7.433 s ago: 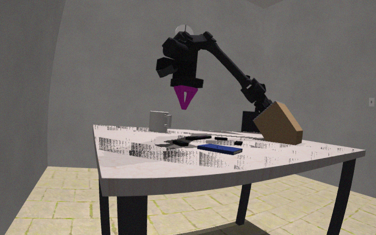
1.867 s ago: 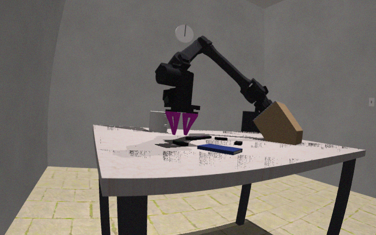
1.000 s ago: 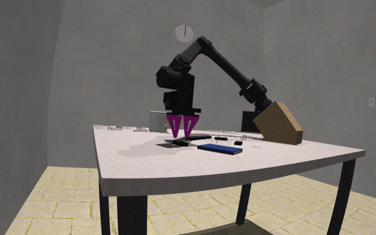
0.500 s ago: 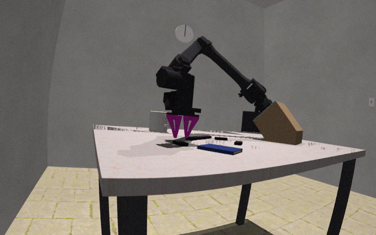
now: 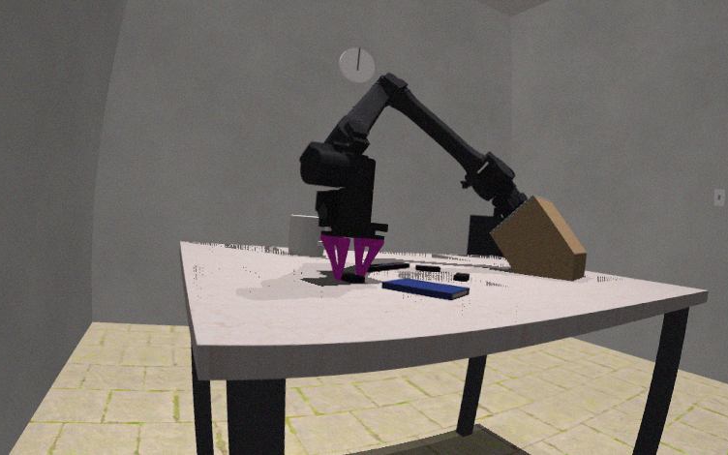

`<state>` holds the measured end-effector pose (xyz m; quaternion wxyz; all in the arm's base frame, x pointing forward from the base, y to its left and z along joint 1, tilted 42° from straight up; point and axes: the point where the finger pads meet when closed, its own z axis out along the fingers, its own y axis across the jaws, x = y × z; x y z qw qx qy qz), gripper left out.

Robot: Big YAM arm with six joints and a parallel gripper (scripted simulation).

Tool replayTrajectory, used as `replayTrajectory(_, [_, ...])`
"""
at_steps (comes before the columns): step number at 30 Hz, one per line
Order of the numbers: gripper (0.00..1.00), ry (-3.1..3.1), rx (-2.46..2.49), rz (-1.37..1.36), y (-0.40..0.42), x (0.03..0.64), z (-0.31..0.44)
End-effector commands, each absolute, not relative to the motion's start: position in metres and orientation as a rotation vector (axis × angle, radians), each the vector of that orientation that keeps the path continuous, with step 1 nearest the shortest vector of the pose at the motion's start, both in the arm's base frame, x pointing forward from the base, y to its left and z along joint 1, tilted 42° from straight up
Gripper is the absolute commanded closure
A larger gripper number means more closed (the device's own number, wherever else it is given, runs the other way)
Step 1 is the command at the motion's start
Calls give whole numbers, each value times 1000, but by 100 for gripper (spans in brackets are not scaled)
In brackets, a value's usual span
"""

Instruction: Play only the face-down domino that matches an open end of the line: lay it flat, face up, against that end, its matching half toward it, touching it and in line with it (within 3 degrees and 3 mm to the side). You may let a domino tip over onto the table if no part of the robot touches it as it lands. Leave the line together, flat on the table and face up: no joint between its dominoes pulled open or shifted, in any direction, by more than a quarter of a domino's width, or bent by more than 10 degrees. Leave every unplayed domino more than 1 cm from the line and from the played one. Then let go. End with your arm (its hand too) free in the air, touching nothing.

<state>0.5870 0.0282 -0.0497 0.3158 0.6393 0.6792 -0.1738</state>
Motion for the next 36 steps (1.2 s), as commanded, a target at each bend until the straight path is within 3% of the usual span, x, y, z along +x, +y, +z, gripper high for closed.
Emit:
replayTrajectory(1, [56,1789,1679,-450,31,588,-47])
replayTrajectory(36, [56,1794,1674,-450,32,589,-47])
